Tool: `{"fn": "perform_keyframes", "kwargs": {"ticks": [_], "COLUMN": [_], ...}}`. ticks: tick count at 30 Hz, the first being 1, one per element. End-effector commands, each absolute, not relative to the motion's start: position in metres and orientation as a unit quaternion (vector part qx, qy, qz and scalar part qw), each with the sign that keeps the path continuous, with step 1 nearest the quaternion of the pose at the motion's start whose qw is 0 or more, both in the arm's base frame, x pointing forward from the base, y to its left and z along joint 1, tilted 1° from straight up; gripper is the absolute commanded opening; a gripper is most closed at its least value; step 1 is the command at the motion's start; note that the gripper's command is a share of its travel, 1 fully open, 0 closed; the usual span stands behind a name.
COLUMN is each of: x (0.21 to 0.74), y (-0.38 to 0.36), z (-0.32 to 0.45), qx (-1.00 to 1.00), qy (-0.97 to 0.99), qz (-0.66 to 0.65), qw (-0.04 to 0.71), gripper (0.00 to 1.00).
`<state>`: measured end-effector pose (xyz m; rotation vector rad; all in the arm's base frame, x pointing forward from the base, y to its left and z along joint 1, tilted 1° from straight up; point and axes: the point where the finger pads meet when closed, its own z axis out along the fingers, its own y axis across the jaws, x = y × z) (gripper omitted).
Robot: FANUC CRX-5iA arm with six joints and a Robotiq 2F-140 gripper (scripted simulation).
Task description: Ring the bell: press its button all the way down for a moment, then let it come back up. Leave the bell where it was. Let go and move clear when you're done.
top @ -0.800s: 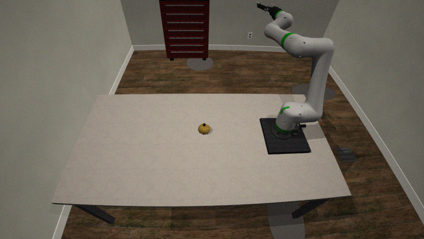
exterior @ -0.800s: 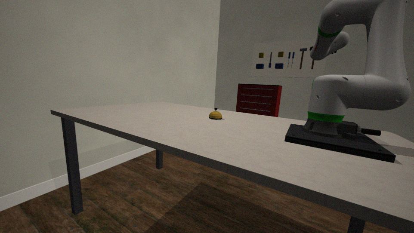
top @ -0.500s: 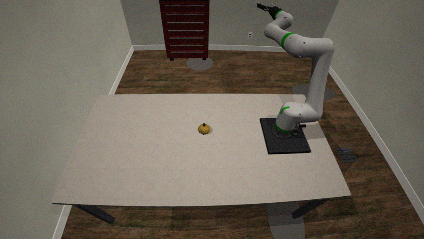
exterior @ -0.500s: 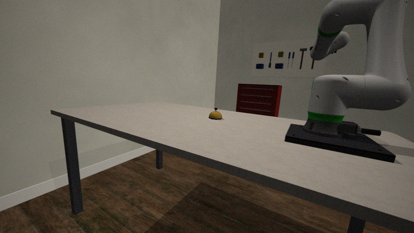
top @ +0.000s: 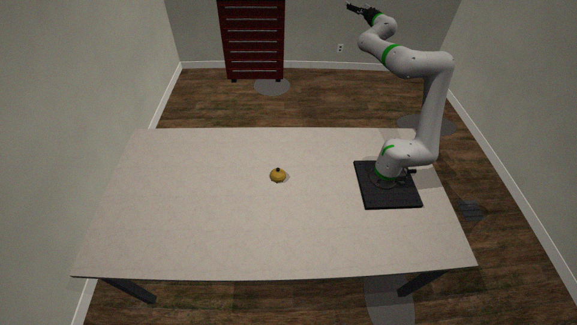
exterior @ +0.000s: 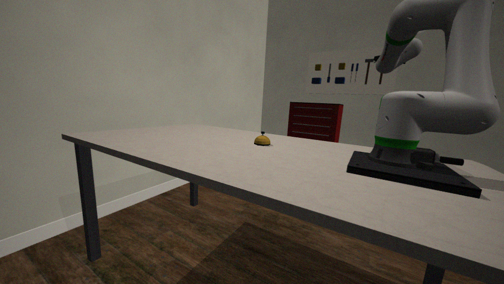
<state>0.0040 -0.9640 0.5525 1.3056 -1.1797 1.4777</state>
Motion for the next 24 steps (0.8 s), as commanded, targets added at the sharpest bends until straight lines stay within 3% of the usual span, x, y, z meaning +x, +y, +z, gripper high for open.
{"fn": "perform_keyframes", "kwargs": {"ticks": [1,24], "x": [0.046,0.316], "y": [-0.96,-0.883], "z": [0.563,0.596], "qx": [0.53,0.613], "qy": [-0.45,-0.333], "qz": [0.6,0.662], "qw": [0.395,0.275], "gripper": [1.0,1.0]}}
